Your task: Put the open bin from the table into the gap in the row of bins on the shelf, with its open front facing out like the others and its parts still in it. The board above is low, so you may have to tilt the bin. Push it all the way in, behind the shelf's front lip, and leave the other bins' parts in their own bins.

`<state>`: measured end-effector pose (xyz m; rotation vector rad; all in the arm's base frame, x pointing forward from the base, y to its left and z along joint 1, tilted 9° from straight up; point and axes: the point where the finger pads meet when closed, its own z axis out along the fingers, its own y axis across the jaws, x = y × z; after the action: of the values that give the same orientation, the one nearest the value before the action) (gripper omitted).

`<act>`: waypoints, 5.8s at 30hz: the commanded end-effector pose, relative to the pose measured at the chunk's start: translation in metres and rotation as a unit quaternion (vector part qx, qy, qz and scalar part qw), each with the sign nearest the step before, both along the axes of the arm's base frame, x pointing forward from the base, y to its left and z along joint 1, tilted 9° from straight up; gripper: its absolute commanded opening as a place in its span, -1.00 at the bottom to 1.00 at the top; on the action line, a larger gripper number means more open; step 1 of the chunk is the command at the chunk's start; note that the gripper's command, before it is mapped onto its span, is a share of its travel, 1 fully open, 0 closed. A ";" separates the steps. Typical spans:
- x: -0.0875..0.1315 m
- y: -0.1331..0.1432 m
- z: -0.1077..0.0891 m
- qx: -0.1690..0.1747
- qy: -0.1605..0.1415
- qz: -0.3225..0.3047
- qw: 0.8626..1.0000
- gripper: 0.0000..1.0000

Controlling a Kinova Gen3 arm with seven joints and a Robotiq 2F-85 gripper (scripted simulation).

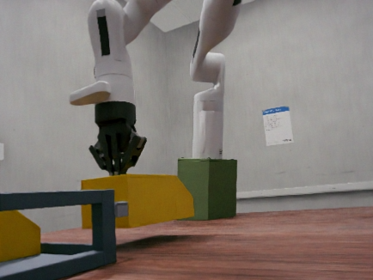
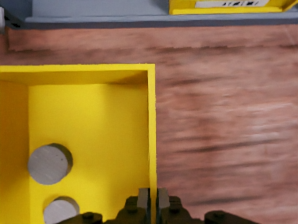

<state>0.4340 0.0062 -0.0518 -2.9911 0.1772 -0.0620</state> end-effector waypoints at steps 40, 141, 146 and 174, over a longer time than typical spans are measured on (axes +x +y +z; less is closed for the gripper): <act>0.053 -0.010 0.002 0.000 -0.001 0.000 1.000 -0.80; 0.026 -0.002 -0.024 0.000 -0.001 0.000 1.000 -0.80; 0.022 -0.001 -0.029 0.000 -0.001 0.000 1.000 -0.80; 0.020 0.000 -0.033 0.000 -0.001 0.000 1.000 -0.80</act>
<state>0.4546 0.0060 -0.0837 -2.9902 0.1785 -0.0670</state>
